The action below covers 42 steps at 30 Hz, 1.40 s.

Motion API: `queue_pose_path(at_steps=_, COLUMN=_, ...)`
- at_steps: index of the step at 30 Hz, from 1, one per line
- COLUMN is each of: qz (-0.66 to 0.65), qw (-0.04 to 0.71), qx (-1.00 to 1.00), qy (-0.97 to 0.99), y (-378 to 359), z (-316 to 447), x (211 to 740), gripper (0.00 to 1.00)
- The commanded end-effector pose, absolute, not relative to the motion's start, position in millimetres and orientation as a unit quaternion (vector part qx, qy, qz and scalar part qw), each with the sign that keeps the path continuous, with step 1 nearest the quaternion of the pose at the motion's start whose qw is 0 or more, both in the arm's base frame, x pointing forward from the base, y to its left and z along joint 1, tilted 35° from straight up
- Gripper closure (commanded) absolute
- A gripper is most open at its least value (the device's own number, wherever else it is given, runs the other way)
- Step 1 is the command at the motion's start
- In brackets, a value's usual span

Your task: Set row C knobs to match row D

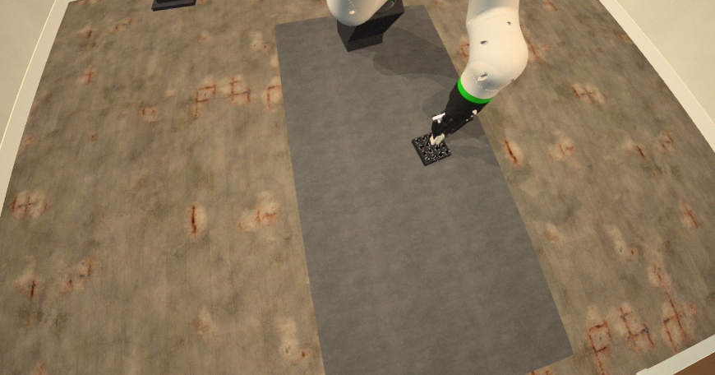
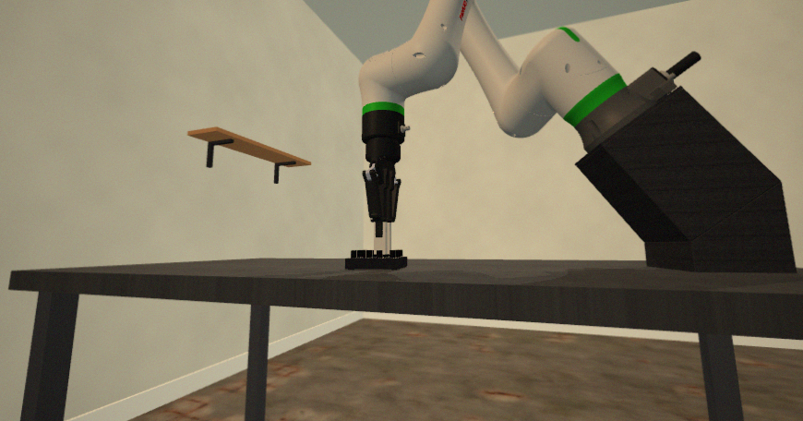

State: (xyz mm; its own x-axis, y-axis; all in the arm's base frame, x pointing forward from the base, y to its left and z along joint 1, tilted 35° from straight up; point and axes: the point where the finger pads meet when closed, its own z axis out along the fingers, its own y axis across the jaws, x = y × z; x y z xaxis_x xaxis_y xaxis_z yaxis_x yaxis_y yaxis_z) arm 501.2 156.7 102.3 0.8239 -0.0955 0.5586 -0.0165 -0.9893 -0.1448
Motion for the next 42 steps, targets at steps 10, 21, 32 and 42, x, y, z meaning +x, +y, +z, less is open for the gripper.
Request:
queue_pose_path(at_steps=10, qz=-0.297, qw=0.042, qx=-0.952, qy=-0.057, y=156.7, z=102.5, x=501.3, gripper=0.95)
queue_pose_path(at_steps=21, qz=-0.299, qw=0.025, qx=-0.948, qy=-0.110, y=156.7, z=102.5, x=501.3, gripper=0.95)
queue_pose_path(at_steps=32, qz=-0.299, qw=0.020, qx=-0.946, qy=-0.125, y=156.7, z=102.5, x=501.3, gripper=0.95)
queue_pose_path(at_steps=42, qz=-0.299, qw=0.020, qx=-0.946, qy=-0.126, y=156.7, z=102.5, x=501.3, gripper=0.95)
